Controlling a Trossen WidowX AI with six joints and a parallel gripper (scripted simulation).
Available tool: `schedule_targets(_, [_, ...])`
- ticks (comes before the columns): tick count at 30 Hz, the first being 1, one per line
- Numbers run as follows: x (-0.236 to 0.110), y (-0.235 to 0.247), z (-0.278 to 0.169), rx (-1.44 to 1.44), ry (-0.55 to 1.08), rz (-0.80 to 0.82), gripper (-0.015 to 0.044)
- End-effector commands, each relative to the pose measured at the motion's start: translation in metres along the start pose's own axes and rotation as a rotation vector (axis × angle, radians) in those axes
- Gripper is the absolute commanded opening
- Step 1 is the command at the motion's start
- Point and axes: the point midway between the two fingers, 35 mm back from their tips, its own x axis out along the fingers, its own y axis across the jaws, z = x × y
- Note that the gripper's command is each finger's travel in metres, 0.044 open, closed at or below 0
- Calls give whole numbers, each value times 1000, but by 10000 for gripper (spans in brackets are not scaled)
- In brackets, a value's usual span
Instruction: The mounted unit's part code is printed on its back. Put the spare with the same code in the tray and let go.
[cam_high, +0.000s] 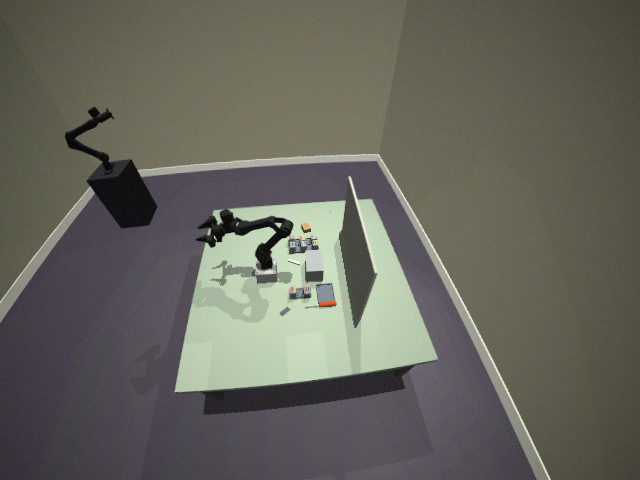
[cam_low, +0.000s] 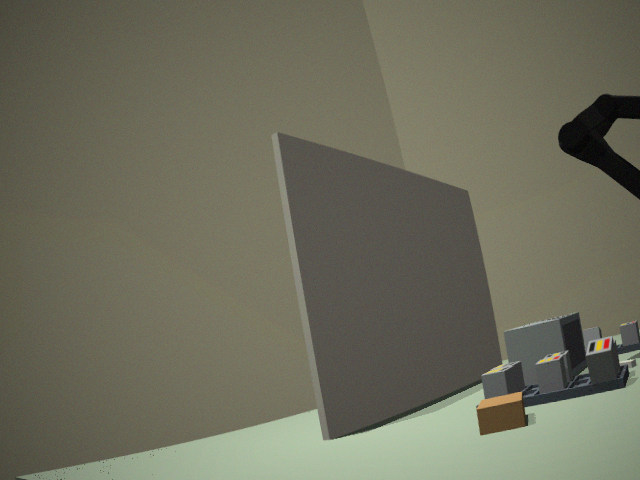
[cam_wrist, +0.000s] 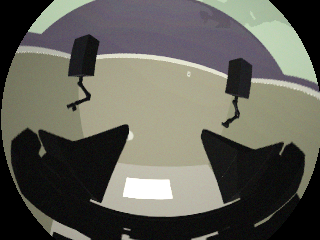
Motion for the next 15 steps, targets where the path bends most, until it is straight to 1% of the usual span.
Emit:
schedule_targets(1, [0,0,0,0,0,0,426])
schedule_targets(2, [0,0,0,0,0,0,440])
schedule_targets(6, [0,0,0,0,0,0,440])
schedule_targets(8, [0,11,2,-24,-19,31,440])
schedule_targets(11, [-6,57,12,-121,-108,158,440])
schedule_targets(15, [-26,121,26,-243,-258,315,440])
